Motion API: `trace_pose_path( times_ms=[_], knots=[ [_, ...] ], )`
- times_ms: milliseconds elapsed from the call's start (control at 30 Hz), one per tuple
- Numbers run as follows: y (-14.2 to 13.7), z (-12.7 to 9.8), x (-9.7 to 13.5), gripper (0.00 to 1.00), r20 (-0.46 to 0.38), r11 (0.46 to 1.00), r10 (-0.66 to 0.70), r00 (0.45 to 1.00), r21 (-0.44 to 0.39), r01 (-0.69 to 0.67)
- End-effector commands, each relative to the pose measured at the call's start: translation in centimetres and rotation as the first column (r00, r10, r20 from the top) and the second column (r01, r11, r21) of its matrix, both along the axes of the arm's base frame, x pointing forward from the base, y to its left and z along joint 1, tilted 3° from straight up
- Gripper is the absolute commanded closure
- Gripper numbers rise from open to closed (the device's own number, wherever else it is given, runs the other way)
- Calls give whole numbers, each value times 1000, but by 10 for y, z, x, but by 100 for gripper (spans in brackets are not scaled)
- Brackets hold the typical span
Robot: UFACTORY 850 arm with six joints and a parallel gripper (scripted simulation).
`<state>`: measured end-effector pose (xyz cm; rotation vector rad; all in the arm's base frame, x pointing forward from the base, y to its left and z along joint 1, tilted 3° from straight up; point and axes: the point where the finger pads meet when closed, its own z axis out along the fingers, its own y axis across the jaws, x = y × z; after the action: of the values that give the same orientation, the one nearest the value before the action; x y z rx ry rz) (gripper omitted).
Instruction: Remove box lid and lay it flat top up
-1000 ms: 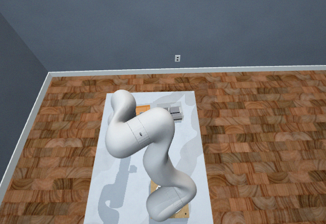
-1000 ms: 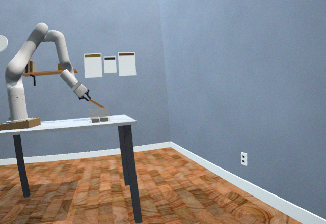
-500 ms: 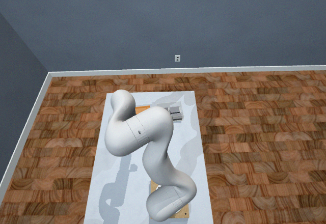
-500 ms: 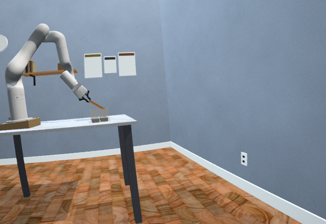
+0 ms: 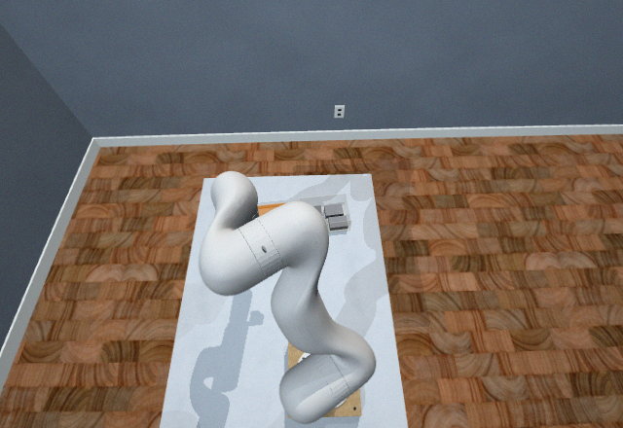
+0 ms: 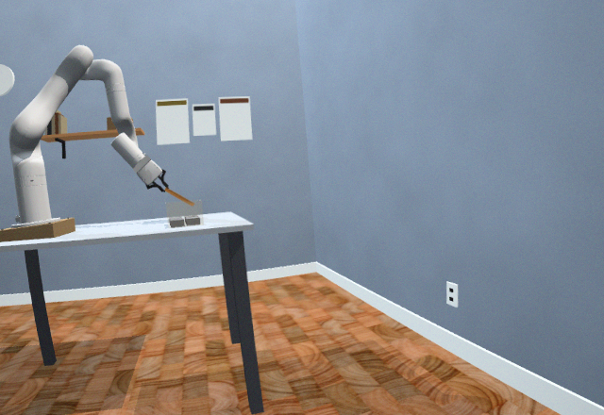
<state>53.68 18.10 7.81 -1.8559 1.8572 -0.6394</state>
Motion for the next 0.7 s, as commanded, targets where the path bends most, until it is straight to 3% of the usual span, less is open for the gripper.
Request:
trace_pose_path(
  times_ms=[0,667],
  knots=[
    [0,0,1,100,2,1000,0,1000,1,0],
    [0,-19,0,100,2,1000,0,1000,1,0]
  ],
)
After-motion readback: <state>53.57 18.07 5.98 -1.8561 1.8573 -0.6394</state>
